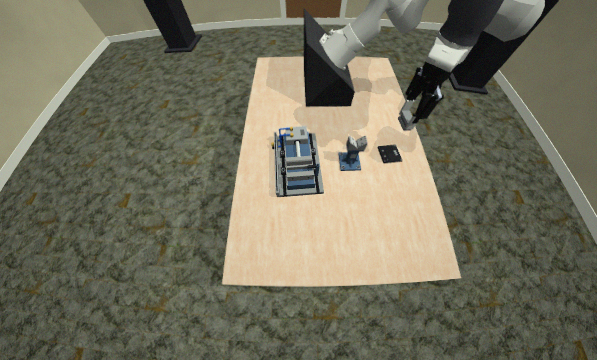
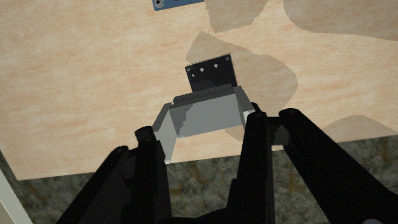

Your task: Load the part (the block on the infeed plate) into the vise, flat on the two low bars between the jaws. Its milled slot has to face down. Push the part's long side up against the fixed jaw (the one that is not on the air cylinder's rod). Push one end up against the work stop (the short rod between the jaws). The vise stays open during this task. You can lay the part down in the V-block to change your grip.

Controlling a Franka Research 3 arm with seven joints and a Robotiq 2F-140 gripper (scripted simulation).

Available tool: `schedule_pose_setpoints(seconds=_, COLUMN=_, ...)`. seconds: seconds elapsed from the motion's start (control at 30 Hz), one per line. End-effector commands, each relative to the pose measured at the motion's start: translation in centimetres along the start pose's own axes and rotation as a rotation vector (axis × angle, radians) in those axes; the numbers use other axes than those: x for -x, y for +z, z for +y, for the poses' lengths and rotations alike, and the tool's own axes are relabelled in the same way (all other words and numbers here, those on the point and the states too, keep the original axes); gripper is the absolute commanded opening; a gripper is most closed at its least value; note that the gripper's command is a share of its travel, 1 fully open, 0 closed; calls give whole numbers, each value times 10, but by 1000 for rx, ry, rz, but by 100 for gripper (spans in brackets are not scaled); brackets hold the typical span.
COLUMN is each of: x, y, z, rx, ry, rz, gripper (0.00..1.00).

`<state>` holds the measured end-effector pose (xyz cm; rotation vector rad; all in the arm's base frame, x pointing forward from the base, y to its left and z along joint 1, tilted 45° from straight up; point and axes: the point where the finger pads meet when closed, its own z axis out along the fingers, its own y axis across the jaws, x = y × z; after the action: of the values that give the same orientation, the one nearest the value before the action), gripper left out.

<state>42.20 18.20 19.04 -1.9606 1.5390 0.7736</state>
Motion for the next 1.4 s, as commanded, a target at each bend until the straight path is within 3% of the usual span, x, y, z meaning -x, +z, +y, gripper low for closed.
schedule_pose_setpoints(seconds=0.0, x=-10, y=-3, z=-3, rx=-4, ry=-8, rz=-1, gripper=0)
schedule_pose_setpoints(seconds=0.63, x=-60, y=-4, z=-14, rx=-7, ry=23, rz=-9, gripper=0)
schedule_pose_setpoints(seconds=1.13, x=-118, y=-3, z=-17, rx=-6, ry=56, rz=-3, gripper=0)
schedule_pose_setpoints(seconds=1.37, x=-134, y=-3, z=-16, rx=-5, ry=65, rz=1, gripper=0)
